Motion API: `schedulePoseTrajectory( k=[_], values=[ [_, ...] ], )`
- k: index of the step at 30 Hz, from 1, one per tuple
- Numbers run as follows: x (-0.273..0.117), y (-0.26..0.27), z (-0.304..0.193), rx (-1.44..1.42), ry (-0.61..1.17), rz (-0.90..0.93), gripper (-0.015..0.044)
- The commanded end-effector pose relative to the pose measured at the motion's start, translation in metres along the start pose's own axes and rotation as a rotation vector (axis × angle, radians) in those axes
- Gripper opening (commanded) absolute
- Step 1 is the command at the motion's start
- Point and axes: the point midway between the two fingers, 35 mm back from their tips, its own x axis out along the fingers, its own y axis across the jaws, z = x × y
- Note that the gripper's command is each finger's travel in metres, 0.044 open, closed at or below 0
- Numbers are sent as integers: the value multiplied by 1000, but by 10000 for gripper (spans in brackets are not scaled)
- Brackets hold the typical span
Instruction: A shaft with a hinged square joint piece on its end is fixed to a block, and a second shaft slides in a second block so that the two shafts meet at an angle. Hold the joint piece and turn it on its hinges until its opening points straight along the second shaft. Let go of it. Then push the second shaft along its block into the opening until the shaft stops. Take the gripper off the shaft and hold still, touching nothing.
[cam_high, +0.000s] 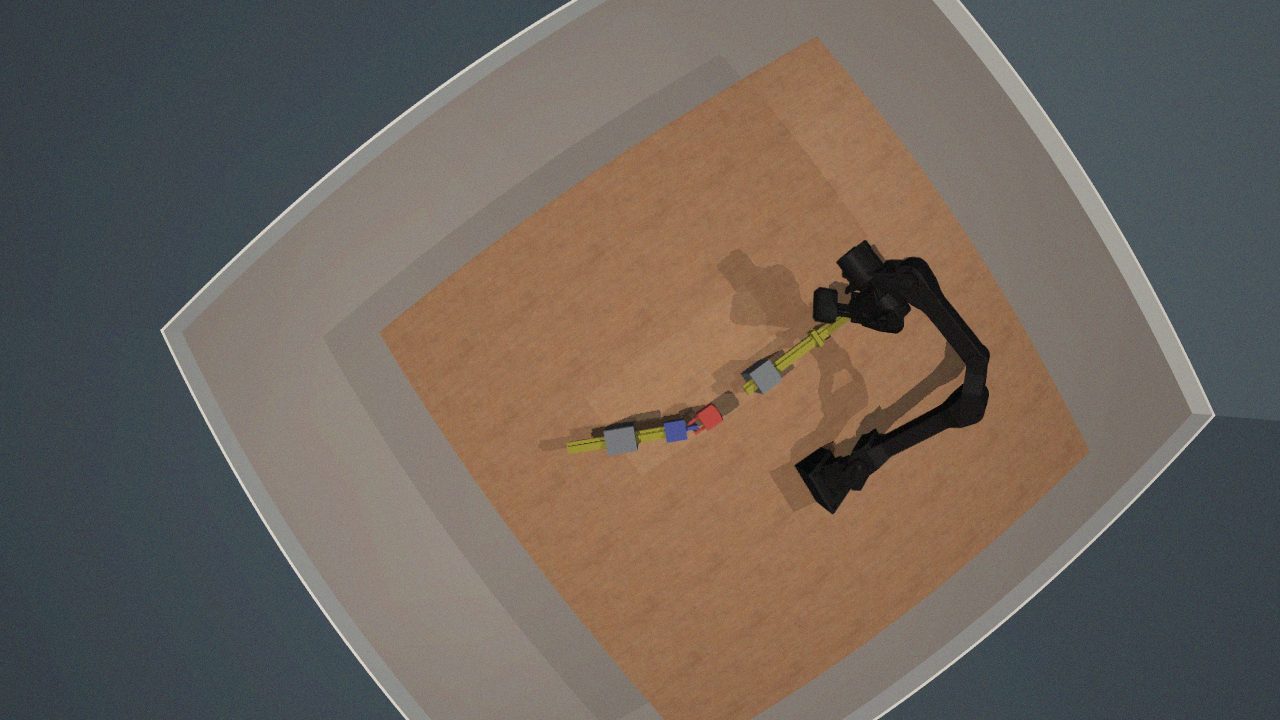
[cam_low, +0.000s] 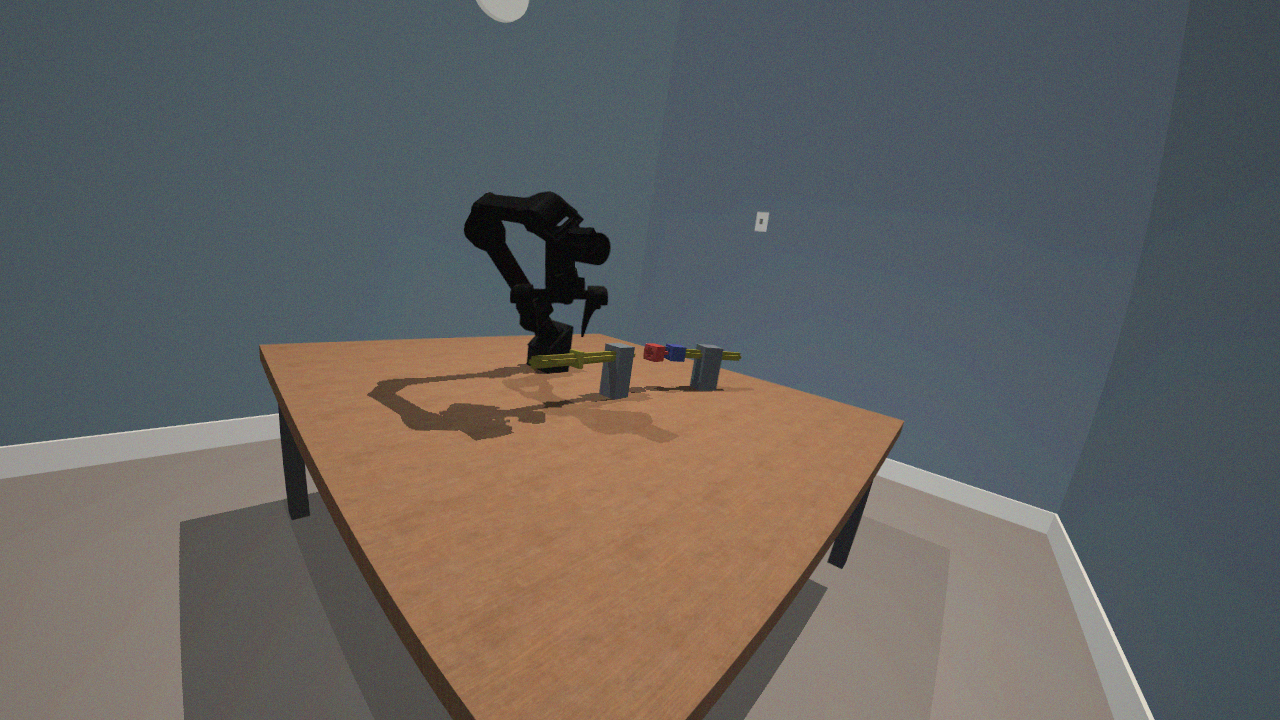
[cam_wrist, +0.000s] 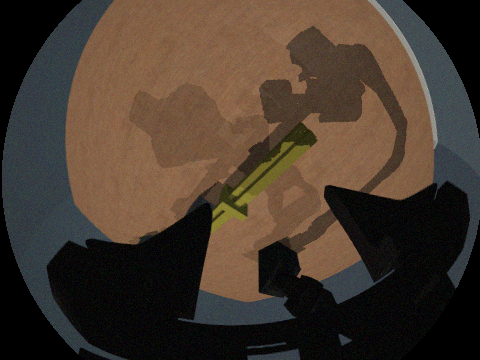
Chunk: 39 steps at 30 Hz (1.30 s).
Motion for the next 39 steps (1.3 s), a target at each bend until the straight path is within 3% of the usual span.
schedulePoseTrajectory(
  k=[1,22,39],
  values=[
    [8,-2,1,130,-34,-8,440],
    [54,-8,2,818,-195,8,440],
    [66,-8,4,840,-200,9,440]
  ],
)
